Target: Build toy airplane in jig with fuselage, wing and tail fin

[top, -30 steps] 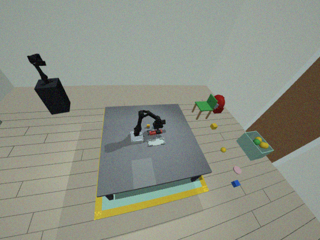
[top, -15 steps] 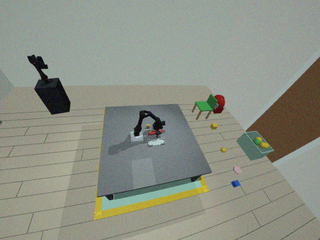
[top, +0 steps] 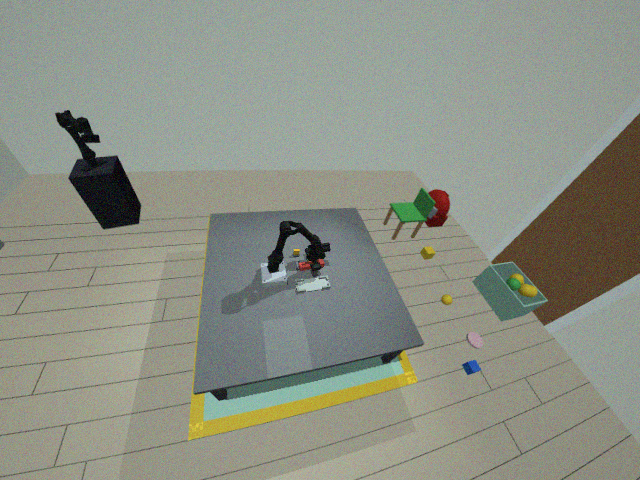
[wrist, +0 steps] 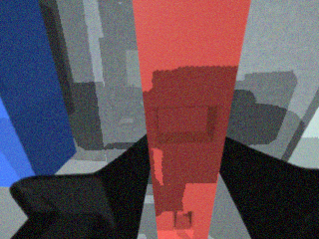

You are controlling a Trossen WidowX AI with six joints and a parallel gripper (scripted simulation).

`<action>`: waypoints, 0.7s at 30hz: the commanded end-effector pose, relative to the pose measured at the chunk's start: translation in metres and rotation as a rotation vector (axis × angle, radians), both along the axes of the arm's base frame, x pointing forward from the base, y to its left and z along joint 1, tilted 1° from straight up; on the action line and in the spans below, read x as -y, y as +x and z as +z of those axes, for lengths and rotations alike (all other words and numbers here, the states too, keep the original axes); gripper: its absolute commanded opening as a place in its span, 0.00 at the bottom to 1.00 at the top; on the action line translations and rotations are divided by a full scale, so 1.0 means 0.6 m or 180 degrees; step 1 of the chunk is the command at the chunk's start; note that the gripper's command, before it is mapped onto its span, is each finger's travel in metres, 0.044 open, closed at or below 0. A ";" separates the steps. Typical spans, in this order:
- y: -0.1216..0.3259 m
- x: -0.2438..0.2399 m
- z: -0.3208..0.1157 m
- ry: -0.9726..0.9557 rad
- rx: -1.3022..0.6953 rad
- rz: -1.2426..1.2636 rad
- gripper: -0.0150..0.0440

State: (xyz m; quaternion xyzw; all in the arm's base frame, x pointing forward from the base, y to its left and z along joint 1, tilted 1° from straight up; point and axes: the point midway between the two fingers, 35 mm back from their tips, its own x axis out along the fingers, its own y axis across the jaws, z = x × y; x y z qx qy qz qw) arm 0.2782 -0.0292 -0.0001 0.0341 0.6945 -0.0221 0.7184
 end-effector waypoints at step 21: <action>0.011 0.002 0.062 0.0007 0.0009 0.0001 0.25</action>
